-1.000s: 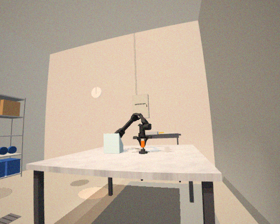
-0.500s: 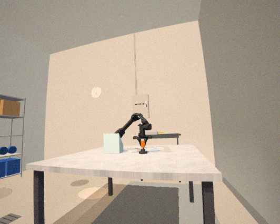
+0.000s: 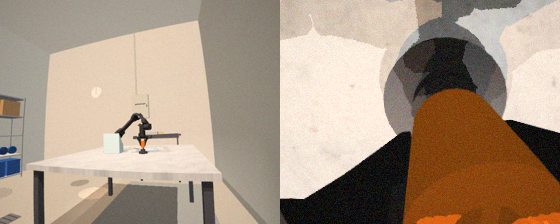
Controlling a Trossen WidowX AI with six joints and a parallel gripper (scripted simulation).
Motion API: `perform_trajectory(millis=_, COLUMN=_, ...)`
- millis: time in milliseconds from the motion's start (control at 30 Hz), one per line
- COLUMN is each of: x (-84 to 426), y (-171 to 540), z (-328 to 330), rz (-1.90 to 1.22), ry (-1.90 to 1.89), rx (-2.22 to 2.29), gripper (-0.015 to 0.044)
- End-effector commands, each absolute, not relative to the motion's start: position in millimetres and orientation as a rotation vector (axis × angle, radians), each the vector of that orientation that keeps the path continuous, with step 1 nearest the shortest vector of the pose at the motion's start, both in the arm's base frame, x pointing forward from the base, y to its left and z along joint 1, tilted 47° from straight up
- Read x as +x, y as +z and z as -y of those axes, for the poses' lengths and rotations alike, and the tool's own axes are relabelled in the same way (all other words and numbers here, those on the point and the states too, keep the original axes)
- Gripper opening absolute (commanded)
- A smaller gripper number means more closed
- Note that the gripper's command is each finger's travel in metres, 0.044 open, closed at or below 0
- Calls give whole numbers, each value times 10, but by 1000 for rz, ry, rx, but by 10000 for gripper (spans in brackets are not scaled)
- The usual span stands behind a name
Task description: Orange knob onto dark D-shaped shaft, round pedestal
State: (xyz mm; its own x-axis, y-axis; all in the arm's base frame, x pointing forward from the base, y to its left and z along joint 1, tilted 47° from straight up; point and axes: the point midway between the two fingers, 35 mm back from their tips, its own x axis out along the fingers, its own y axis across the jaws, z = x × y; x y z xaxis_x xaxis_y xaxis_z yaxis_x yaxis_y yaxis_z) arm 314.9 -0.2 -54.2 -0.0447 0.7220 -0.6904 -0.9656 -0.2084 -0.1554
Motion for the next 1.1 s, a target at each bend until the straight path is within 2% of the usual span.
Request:
perform_trajectory(millis=0, x=3150, y=-514, z=19, rz=-394, ry=1626, rx=-805, gripper=0)
perform_trajectory(millis=200, x=3138, y=-525, z=15, rz=-247, ry=1679, rx=-942, gripper=0)
perform_trajectory(millis=1067, x=3153, y=-553, z=-13, rz=-247, ry=1679, rx=-942, gripper=0)
